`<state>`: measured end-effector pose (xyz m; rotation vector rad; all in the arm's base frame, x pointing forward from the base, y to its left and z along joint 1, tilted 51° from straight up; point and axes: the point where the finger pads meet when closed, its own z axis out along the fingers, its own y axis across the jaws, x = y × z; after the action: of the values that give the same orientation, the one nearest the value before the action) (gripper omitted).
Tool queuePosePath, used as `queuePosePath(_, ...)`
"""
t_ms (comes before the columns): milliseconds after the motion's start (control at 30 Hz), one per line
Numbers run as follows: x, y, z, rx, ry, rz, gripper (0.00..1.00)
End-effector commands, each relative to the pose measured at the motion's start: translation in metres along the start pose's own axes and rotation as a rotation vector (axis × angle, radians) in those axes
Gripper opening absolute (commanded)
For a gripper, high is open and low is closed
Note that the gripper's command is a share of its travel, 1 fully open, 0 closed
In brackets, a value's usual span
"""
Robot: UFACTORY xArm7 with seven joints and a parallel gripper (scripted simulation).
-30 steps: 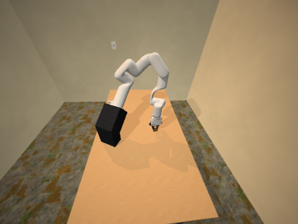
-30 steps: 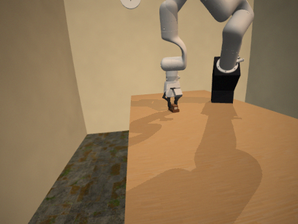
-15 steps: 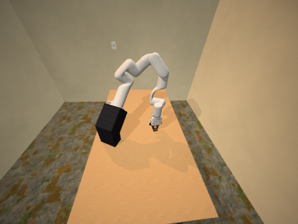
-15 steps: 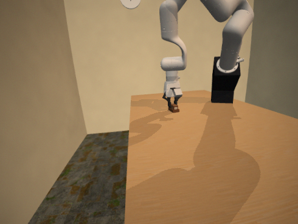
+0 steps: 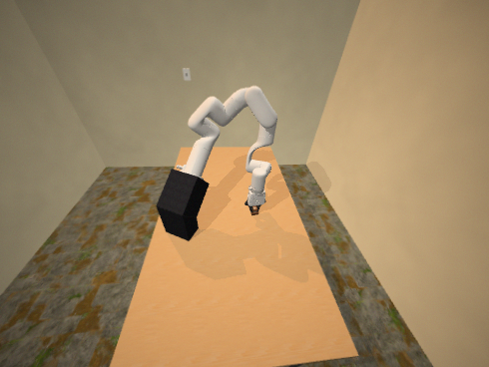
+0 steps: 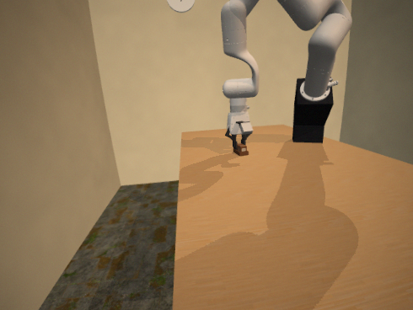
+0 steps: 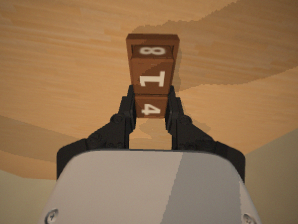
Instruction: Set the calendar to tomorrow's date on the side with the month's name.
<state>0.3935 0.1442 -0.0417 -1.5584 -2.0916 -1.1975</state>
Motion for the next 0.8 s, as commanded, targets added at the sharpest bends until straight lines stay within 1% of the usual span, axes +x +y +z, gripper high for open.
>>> queuePosePath(0,-0.001,0.0,-0.001,-0.001,-0.003,0.001,0.29)
queuePosePath(167,-0.001,0.0,-0.005,-0.001,-0.003,0.001,0.29)
queuePosePath(233,-0.001,0.0,-0.012,-0.001,-0.003,0.001,0.29)
queuePosePath(333,-0.001,0.0,-0.03,-0.001,-0.003,0.001,0.29)
queuePosePath(400,-0.001,0.0,-0.03,-0.001,-0.003,0.001,0.29)
queuePosePath(633,-0.001,0.0,-0.08,-0.001,-0.003,0.001,0.29)
queuePosePath(767,-0.001,0.0,-0.097,-0.001,-0.003,0.001,0.29)
